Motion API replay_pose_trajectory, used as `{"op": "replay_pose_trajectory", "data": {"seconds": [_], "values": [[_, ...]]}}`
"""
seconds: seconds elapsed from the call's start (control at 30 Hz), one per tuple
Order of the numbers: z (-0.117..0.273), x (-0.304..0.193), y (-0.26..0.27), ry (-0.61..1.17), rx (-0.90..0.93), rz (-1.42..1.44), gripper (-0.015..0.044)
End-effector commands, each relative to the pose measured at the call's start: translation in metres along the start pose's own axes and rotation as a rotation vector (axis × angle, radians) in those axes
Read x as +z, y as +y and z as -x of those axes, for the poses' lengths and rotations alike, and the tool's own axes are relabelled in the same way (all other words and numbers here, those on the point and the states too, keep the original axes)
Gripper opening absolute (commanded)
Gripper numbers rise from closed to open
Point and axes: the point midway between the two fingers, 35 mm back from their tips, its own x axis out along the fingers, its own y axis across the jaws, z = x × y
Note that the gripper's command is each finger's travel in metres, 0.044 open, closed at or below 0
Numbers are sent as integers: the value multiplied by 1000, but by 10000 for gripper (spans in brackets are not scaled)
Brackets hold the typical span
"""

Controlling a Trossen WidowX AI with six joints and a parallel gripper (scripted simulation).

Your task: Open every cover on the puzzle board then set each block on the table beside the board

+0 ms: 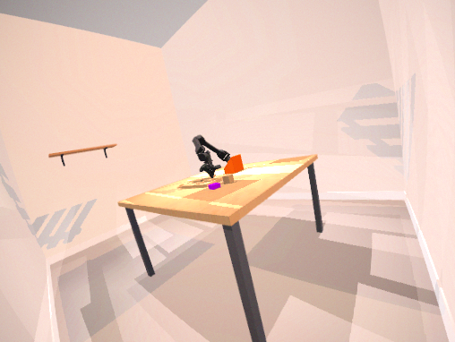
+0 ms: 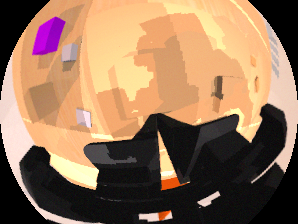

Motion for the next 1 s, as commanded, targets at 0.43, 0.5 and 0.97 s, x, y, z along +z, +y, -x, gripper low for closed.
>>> {"op": "replay_pose_trajectory", "data": {"seconds": [0.43,0.5,0.97], "values": [[0,19,1,-2,-5,3,0],[0,21,1,-2,-5,3,0],[0,35,1,-2,-5,3,0]]}}
